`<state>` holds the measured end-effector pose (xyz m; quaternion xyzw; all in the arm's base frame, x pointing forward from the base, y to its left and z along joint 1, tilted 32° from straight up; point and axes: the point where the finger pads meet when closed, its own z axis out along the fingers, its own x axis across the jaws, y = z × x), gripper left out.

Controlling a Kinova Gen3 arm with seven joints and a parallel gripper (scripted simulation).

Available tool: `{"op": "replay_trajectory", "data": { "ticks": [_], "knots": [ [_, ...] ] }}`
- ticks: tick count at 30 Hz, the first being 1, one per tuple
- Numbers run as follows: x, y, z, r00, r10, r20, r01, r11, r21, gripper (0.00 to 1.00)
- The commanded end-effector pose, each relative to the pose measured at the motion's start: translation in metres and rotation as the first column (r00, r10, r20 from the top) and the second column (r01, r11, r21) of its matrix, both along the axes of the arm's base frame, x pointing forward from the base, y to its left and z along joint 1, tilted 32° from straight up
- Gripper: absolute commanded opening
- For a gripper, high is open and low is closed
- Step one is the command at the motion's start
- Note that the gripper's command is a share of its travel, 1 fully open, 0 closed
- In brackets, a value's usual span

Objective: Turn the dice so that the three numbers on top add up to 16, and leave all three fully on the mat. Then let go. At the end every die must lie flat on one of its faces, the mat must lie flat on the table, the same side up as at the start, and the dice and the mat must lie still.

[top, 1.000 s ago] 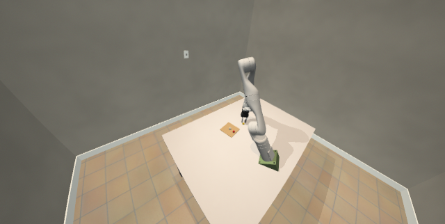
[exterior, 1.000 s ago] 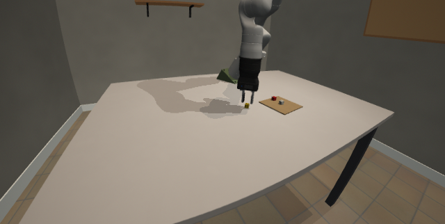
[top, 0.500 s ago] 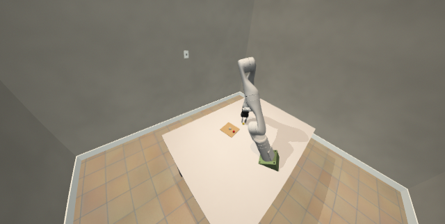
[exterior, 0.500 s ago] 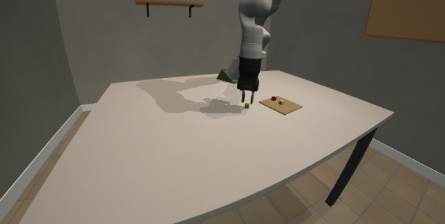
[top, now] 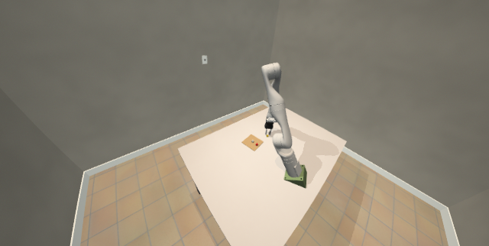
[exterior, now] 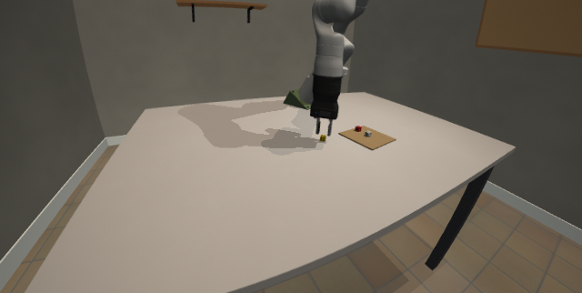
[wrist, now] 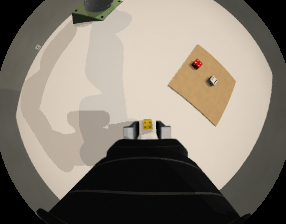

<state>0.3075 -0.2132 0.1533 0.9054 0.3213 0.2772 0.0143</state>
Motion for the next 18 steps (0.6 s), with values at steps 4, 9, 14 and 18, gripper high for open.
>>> {"op": "replay_trajectory", "data": {
  "ticks": [4,9,14,18],
  "knots": [
    [-0.0001,-0.0005,0.0003,1.0,-0.001,0.0,0.001,1.0,-0.001,0.64],
    [0.0005,-0.0003,-0.0007,1.0,-0.001,0.0,0.001,1.0,-0.001,0.64],
    [0.0026,0.0003,-0.0041,1.0,-0.001,0.0,0.001,1.0,-0.001,0.64],
    [0.0038,0.0007,-0.006,1.0,-0.001,0.0,0.001,1.0,-0.001,0.64]
  ]
}}
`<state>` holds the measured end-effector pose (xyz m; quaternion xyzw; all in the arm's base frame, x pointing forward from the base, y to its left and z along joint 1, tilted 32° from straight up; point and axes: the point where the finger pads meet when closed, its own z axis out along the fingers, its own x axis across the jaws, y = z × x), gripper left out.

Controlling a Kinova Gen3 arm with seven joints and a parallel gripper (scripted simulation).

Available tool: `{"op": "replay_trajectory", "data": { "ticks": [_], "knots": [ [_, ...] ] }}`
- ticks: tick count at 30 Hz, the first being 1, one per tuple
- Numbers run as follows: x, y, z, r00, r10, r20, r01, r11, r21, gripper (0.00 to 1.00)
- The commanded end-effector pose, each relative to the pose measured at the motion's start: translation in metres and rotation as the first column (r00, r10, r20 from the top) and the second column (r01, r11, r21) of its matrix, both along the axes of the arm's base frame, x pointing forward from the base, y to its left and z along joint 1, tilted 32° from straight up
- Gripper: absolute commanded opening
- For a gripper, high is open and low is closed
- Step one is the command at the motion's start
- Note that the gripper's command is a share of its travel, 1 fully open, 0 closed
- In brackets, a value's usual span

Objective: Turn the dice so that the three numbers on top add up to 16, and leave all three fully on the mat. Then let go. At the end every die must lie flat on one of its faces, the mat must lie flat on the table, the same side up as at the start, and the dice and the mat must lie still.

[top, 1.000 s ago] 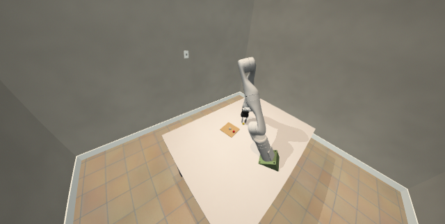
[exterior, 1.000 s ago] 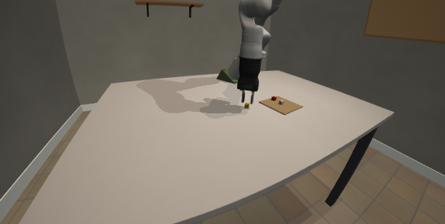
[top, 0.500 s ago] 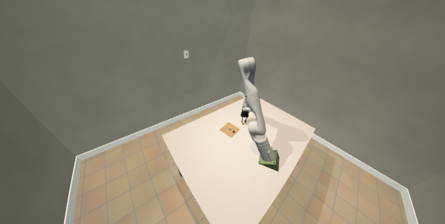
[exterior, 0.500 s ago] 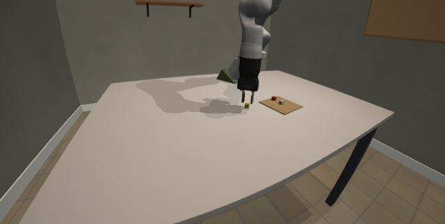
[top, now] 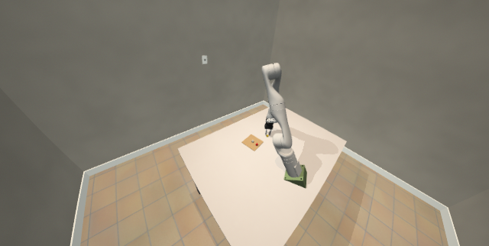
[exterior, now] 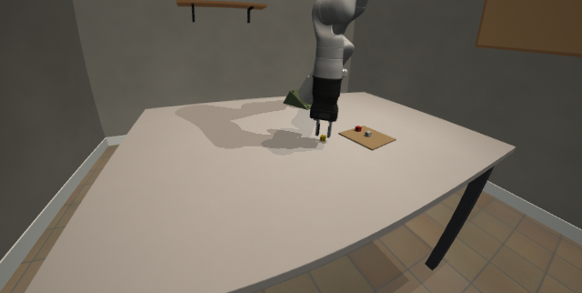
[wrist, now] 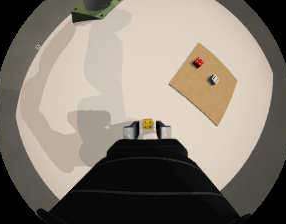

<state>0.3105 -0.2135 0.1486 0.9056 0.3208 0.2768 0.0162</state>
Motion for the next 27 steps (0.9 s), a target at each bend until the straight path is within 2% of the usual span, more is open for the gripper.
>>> {"op": "replay_trajectory", "data": {
  "ticks": [1,12,27],
  "knots": [
    [0.0014,0.0011,-0.0024,1.0,0.001,0.0,-0.001,1.0,0.002,0.64],
    [0.0068,0.0027,-0.0114,1.0,0.001,0.0,-0.001,1.0,0.002,0.64],
    [0.0071,0.0028,-0.012,1.0,0.001,0.0,-0.001,1.0,0.002,0.64]
  ]
}}
